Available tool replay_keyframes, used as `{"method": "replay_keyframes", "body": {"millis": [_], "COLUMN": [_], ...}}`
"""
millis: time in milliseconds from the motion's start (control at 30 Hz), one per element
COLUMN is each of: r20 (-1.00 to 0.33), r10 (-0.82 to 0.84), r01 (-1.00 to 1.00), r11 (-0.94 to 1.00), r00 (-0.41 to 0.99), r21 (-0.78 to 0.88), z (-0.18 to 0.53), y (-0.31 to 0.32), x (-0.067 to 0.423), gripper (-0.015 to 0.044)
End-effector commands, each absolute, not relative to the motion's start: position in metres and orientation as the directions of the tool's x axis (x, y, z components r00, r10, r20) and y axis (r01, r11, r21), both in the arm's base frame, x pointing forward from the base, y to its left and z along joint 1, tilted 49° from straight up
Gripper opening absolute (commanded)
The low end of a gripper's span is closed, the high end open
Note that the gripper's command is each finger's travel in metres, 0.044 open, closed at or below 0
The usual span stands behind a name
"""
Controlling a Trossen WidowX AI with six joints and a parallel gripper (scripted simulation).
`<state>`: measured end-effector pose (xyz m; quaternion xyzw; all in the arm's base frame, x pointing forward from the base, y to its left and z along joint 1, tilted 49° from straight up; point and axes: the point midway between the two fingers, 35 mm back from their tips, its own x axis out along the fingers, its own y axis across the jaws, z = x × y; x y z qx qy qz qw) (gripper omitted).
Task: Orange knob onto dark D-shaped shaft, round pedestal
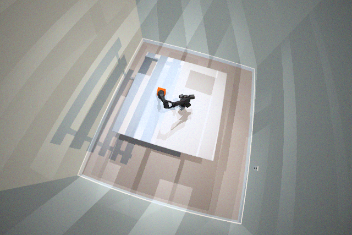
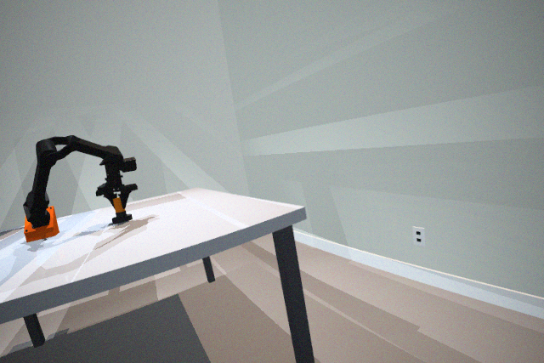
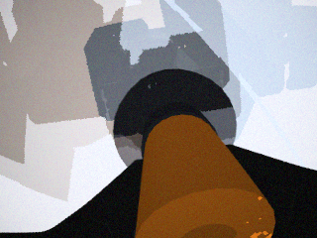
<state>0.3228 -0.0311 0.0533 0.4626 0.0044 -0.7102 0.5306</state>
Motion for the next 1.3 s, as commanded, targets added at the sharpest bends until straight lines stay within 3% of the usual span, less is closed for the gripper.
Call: {"method": "replay_keyframes", "body": {"millis": [0, 133, 700, 1000, 1267], "r20": [-0.662, -0.662, -0.662, -0.662, -0.665], "r10": [-0.750, -0.750, -0.750, -0.749, -0.747], "r01": [0.758, 0.758, 0.758, 0.758, 0.759], "r11": [-0.437, -0.437, -0.437, -0.437, -0.439], "r00": [-0.008, -0.008, -0.008, -0.008, -0.010], "r21": [0.485, 0.485, 0.485, 0.485, 0.481], "z": [0.054, 0.054, 0.054, 0.055, 0.114], "y": [-0.031, -0.031, -0.031, -0.029, 0.040], "x": [0.323, 0.323, 0.323, 0.323, 0.324], "gripper": [0.0000, 0.0000, 0.0440, 0.0440, 0.0440]}}
